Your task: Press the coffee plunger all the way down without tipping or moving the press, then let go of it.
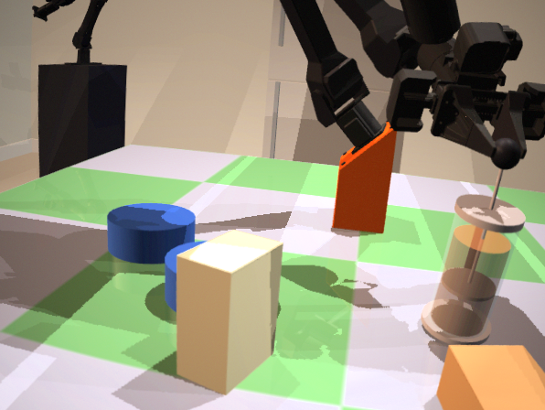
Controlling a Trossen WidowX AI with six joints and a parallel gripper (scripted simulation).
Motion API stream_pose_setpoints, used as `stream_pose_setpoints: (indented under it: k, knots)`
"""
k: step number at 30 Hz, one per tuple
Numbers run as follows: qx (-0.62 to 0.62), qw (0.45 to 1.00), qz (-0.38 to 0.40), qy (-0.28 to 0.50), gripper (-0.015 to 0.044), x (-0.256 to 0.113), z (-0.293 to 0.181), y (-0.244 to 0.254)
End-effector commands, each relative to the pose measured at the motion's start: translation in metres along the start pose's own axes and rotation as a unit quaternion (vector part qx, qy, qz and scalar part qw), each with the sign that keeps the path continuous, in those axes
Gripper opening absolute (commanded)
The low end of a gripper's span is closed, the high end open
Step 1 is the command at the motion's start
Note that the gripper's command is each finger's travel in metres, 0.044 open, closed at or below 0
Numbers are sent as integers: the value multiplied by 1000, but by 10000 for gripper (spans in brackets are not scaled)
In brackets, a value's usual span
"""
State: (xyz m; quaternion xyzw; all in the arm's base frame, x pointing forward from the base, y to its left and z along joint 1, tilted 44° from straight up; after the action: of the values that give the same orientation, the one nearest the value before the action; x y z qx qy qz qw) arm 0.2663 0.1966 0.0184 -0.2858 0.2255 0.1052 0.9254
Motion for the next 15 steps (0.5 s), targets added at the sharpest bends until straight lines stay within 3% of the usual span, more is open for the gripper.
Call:
stream_pose_setpoints:
  k: [1, 15]
  knots:
    - [-14, 999, -11, 33, 120, 10, -21, -6]
    - [-14, 999, -11, 33, 120, 15, -17, -4]
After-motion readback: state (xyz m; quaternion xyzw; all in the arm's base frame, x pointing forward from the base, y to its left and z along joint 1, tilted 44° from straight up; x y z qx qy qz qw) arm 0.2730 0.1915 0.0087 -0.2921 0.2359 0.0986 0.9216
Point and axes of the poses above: the point midway between the two fingers, 35 mm back from their tips, its own x axis out along the fingers, its own y axis across the jaws, z = x × y, the point moved 8 cm from there along -x, back along the fingers, and after that the axes turned 14 degrees about x, right-handed, at the moved point
